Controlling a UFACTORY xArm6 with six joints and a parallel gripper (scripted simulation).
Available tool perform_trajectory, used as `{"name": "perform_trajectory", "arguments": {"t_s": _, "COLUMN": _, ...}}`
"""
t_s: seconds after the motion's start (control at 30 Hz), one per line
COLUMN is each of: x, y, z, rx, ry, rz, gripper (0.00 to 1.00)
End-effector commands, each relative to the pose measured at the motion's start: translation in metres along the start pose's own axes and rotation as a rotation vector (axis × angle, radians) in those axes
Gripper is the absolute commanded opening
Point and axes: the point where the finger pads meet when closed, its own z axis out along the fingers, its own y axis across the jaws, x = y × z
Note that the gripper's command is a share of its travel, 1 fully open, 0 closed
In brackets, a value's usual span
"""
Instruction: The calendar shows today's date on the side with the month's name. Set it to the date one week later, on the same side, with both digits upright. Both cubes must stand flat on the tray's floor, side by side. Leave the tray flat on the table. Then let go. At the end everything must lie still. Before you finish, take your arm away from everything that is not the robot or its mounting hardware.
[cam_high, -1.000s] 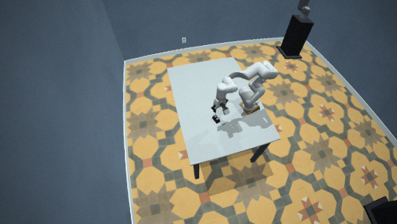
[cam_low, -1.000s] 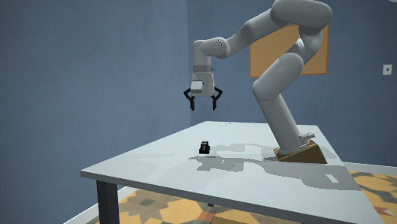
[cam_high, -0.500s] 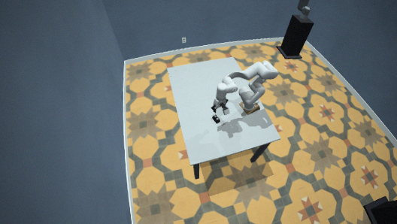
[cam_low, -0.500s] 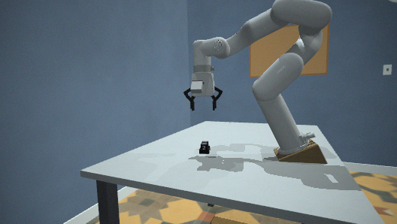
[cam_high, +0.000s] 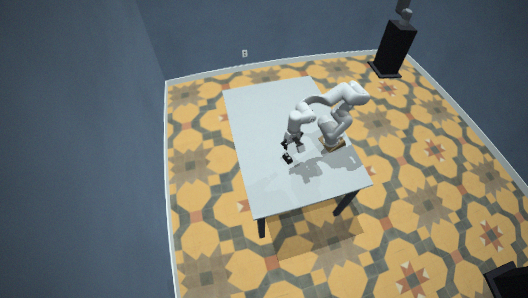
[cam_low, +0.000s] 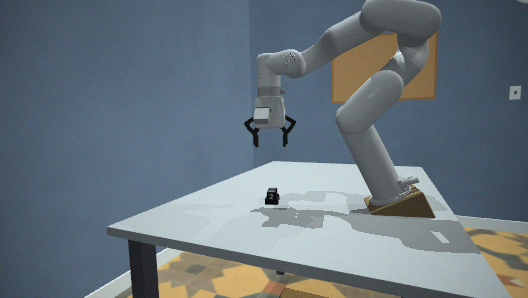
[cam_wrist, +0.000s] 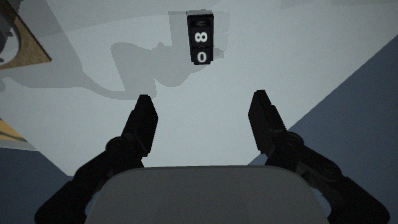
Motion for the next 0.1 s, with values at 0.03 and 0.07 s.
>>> {"name": "perform_trajectory", "arguments": {"t_s": 0.03, "x": -0.0001, "y": 0.001, "z": -0.0012, "rx": -0.003, "ry": 0.0, "rz": 0.0, "gripper": 1.0}}
{"name": "perform_trajectory", "arguments": {"t_s": 0.07, "x": -0.0001, "y": 0.001, "z": -0.0012, "rx": -0.003, "ry": 0.0, "rz": 0.0, "gripper": 1.0}}
